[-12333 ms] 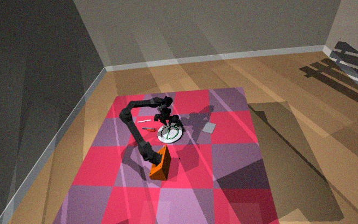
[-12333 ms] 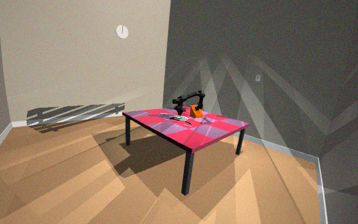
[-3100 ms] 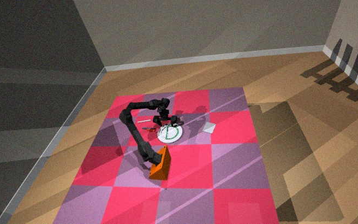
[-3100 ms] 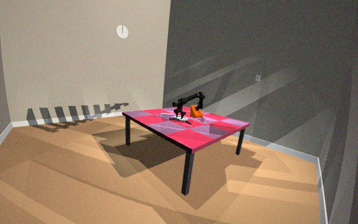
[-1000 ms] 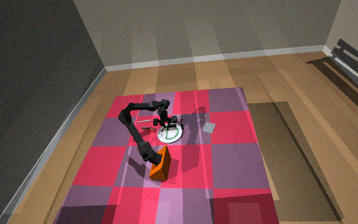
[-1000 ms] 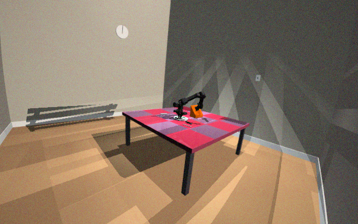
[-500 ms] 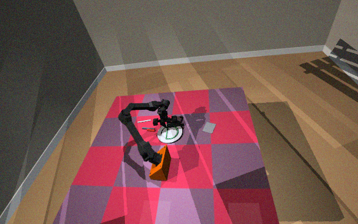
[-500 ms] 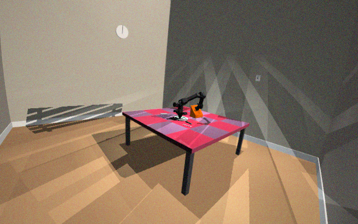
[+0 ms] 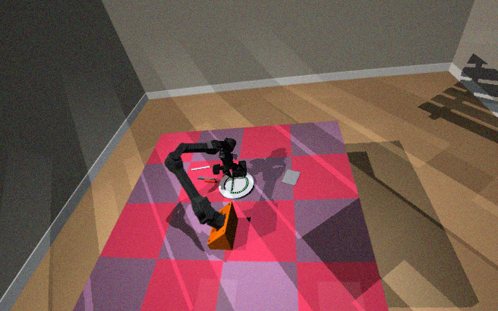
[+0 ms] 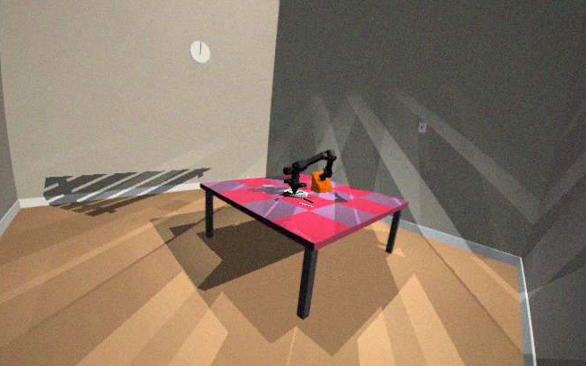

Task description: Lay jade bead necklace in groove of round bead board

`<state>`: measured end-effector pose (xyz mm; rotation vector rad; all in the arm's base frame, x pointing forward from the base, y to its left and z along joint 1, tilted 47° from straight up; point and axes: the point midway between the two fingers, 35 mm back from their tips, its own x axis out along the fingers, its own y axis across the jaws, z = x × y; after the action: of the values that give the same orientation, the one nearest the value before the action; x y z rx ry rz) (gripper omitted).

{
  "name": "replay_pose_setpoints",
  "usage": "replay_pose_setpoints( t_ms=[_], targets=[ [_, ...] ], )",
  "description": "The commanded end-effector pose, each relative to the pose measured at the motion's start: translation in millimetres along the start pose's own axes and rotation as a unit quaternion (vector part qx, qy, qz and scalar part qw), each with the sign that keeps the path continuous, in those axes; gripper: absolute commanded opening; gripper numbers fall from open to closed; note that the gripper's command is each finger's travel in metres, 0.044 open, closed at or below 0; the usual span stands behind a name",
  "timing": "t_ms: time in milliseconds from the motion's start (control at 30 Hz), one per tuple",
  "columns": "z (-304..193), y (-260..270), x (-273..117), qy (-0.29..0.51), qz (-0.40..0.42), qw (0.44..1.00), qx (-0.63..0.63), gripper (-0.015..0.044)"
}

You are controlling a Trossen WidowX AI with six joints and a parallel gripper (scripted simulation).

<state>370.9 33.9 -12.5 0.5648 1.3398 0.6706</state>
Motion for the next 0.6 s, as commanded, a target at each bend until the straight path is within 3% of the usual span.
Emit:
replay_pose_setpoints(
  t_ms=[0,567],
  targets=[
    [0.3,-0.1,-0.5,0.000,0.000,1.000,0.000,0.0000],
    [2.9,5.6,-6.1,-0.001,0.002,1.000,0.003,0.0000]
  ],
)
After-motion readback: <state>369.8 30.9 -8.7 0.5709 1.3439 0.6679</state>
